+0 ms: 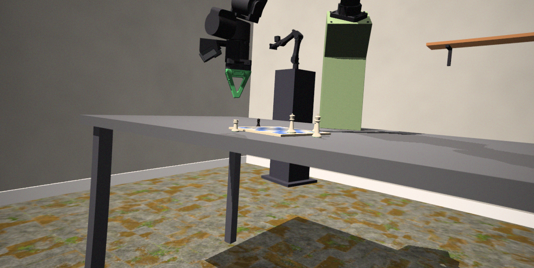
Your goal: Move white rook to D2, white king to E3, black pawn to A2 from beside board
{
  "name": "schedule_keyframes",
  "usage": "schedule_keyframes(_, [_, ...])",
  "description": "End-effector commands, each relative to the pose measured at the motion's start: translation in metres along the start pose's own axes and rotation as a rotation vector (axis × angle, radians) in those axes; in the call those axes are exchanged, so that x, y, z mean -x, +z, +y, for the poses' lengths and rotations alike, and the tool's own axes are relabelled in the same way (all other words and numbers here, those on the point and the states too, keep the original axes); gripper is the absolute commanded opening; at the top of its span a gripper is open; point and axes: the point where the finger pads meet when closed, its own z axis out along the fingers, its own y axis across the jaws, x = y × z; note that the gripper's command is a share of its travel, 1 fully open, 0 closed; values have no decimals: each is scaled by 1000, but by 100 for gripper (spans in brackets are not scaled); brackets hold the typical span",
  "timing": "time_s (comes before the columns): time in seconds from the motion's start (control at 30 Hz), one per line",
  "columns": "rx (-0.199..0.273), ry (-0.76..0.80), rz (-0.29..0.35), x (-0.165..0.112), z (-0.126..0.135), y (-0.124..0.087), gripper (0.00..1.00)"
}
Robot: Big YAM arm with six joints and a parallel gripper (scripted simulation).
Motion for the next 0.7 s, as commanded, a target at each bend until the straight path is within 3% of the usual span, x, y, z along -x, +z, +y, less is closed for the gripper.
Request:
schedule_keyframes(0.0, [11, 2, -13, 0, 9, -5, 36])
schedule_keyframes(0.67, [15, -2, -16, 4, 12, 12, 36])
